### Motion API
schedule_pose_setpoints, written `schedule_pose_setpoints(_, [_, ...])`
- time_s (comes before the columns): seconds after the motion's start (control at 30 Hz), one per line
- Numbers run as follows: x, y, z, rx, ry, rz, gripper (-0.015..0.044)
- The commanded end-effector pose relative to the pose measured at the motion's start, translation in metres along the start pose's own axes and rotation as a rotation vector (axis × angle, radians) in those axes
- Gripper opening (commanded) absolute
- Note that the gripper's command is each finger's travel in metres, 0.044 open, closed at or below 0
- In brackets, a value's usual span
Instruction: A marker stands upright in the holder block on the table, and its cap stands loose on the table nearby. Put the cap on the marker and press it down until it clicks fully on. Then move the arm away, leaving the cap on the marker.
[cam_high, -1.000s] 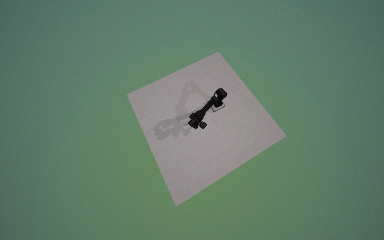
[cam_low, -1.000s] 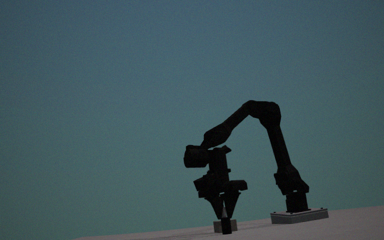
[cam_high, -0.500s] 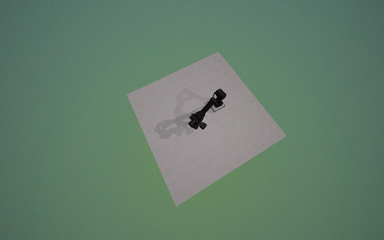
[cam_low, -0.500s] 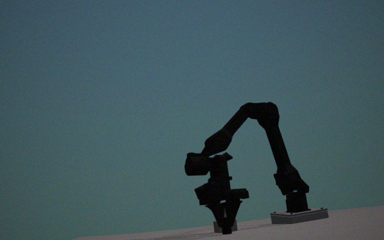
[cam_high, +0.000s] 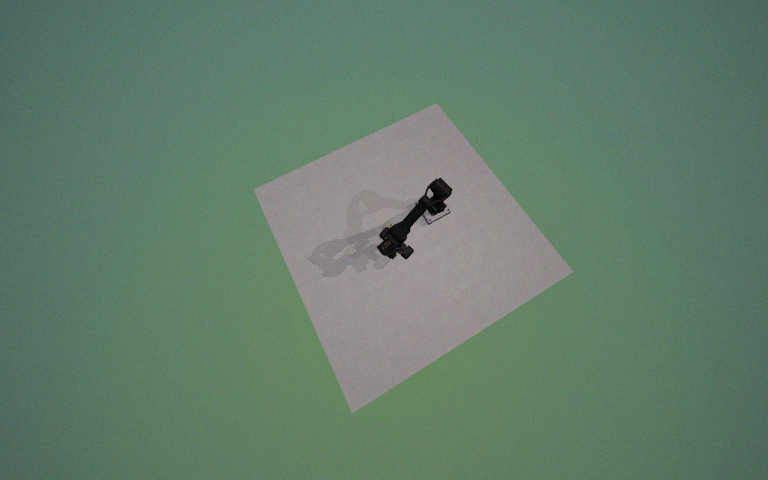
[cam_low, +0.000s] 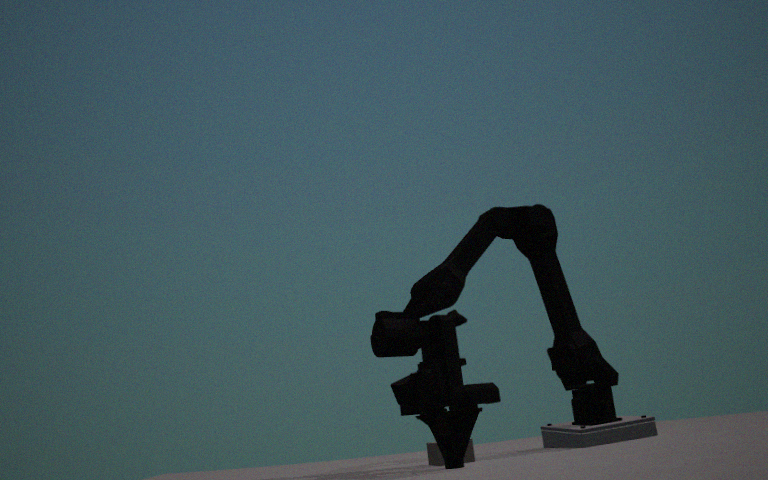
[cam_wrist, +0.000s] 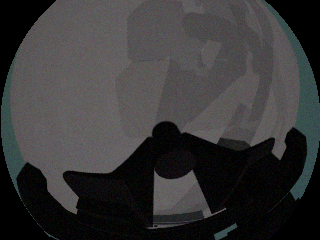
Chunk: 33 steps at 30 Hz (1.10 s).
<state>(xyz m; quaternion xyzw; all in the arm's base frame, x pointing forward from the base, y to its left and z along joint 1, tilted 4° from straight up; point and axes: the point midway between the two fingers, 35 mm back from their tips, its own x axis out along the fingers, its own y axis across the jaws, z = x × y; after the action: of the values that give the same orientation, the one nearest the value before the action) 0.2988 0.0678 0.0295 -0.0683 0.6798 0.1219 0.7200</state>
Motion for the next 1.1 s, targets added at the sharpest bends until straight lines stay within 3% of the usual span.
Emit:
schedule_pose_setpoints(0.0, [0.000, 0.000, 0.000, 0.004, 0.000, -0.004, 0.0082])
schedule_pose_setpoints(0.13, [-0.004, 0.000, 0.000, 0.004, 0.000, -0.004, 0.0000])
schedule_pose_setpoints(0.73, [-0.058, 0.001, 0.000, 0.004, 0.000, -0.005, 0.0000])
schedule_pose_setpoints(1.07, [-0.070, -0.019, -0.007, 0.004, 0.001, -0.007, 0.0000])
